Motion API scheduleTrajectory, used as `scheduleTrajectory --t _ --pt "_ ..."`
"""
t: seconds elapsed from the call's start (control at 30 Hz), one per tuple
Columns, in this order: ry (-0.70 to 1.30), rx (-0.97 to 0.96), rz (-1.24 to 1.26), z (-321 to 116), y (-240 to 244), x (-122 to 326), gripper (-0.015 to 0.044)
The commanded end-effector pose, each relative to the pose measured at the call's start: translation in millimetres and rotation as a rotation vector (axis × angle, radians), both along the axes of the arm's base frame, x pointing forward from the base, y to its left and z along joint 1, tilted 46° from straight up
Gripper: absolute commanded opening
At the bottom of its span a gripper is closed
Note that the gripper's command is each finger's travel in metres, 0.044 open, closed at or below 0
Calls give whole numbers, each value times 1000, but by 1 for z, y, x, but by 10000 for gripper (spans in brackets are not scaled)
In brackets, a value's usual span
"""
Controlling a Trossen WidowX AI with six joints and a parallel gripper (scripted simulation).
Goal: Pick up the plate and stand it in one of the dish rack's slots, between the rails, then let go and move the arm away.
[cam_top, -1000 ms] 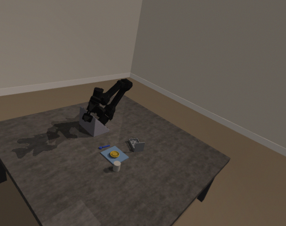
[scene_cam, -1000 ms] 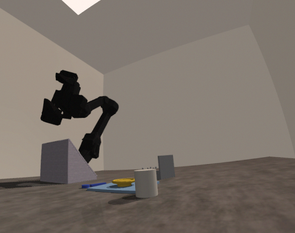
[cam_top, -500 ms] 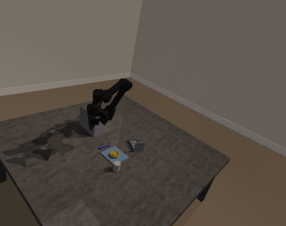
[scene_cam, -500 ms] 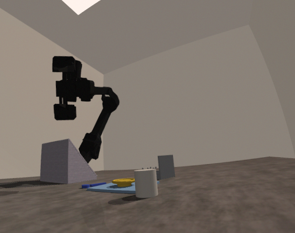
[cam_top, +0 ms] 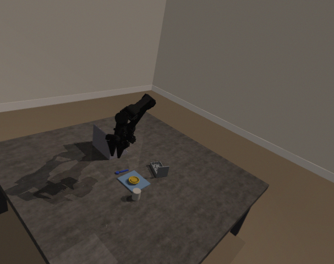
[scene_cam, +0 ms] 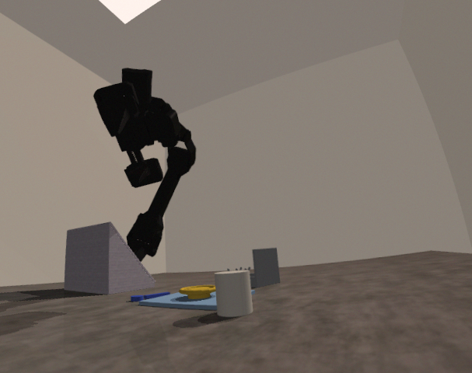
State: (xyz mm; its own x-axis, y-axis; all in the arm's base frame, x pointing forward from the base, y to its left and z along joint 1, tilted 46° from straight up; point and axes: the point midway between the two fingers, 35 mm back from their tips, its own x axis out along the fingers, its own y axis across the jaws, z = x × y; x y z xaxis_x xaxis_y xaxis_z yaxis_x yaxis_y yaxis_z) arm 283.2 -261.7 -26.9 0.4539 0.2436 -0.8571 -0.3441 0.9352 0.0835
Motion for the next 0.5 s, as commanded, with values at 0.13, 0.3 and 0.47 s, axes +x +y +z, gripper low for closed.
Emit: scheduleTrajectory --t 0.13,0.3,0.47 --pt "175 194 -10 12 29 21 400" --pt "306 304 -16 25 51 31 400" --pt "450 399 -23 41 74 38 400"
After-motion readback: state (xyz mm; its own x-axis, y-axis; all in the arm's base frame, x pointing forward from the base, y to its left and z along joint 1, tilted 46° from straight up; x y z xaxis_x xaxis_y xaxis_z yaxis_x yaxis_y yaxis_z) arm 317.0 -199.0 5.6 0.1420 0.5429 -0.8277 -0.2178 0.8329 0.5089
